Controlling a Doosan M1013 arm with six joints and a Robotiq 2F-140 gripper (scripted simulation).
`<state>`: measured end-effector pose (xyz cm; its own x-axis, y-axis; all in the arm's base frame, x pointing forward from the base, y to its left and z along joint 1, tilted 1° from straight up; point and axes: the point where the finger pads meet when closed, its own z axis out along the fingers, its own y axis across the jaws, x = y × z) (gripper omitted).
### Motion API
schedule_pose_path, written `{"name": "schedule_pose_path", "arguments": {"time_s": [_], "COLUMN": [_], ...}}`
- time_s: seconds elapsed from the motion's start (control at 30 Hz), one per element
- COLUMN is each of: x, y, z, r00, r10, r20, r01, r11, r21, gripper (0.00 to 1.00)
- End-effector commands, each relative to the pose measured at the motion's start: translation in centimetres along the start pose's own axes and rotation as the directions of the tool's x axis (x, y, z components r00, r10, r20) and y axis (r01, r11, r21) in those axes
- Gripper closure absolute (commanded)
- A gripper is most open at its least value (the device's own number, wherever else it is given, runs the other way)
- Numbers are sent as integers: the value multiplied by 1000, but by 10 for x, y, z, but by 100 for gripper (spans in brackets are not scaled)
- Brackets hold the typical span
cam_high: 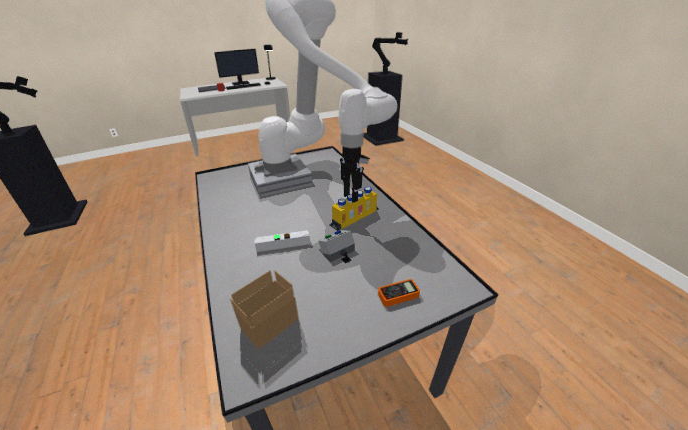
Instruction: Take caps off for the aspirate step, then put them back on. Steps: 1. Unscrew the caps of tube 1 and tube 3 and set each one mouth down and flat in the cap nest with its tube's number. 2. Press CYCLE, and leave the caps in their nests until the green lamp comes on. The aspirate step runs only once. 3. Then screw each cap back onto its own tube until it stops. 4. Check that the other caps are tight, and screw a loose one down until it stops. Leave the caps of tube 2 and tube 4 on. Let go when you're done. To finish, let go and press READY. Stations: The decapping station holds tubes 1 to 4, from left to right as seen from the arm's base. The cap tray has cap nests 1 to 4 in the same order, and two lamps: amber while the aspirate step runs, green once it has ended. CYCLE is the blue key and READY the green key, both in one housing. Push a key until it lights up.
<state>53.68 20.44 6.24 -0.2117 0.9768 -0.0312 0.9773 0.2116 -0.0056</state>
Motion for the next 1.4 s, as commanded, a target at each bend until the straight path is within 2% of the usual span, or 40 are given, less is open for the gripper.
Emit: {"name": "schedule_pose_path", "arguments": {"time_s": [0.0,0.1,0.2,0.27,0.3,0.47,0.5,0.97,1.17,1.33,1.37], "x": [0,0,0,0,0,0,0,0,0,0,0], "y": [0,0,0,0,0,0,0,0,0,0,0], "z": [0,0,0,0,0,0,0,0,0,0,0], "r00": [961,908,835,835,818,818,818,819,951,998,998], "r10": [-274,-417,-550,-550,-574,-574,-574,-574,-307,-61,-61], "r20": [-25,-24,-22,-22,-24,-24,-24,-24,-27,-27,-27], "r01": [274,417,550,550,574,574,574,574,307,62,62], "r11": [962,909,835,835,819,819,819,819,952,998,998], "r21": [-4,-8,-11,-11,-12,-12,-12,-12,-5,2,2], "gripper": [59,59,59,59,59,59,70,70,70,70,70]}}
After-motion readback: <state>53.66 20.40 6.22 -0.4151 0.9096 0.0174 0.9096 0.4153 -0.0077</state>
